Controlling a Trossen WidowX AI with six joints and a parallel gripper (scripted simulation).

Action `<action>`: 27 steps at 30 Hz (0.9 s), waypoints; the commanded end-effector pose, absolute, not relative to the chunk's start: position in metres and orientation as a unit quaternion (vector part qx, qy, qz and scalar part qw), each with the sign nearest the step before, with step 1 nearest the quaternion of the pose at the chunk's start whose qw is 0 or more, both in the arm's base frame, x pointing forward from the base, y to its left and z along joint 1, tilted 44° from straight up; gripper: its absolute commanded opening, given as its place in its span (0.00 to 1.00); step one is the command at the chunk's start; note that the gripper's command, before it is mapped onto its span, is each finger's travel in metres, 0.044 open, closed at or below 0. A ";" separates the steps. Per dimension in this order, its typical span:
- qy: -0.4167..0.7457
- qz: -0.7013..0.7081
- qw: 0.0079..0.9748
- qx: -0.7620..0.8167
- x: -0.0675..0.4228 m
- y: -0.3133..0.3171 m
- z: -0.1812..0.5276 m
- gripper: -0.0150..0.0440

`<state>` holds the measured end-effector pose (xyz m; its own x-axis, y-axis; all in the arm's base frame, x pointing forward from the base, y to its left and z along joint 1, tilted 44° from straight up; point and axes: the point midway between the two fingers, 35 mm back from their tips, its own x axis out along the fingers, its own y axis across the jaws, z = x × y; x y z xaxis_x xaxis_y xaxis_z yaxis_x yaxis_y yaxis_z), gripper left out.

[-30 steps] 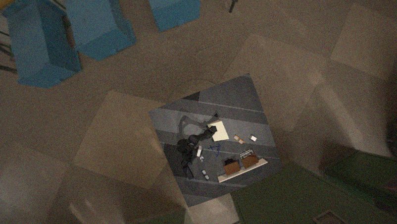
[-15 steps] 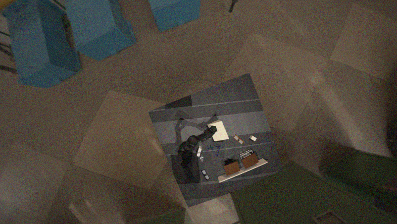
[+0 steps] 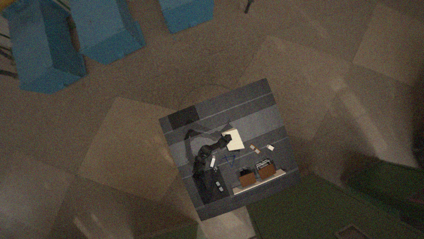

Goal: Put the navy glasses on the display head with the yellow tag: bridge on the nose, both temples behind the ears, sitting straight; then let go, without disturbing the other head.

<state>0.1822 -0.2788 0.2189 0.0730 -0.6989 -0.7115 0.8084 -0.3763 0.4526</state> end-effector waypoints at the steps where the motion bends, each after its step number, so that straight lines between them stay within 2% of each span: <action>1: 0.055 -0.678 0.556 0.478 0.186 -0.281 0.220 0.25; 14: 0.055 -0.677 0.556 0.478 0.191 -0.281 0.224 0.25; 22: 0.057 -0.678 0.555 0.479 0.152 -0.228 0.241 0.25; 26: 0.057 -0.678 0.555 0.479 0.147 -0.223 0.242 0.25; 27: 0.053 -0.675 0.558 0.480 0.152 -0.228 0.244 0.30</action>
<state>0.1506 -0.2266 0.2452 0.0841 -0.7036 -0.7056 0.8034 -0.3711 0.4658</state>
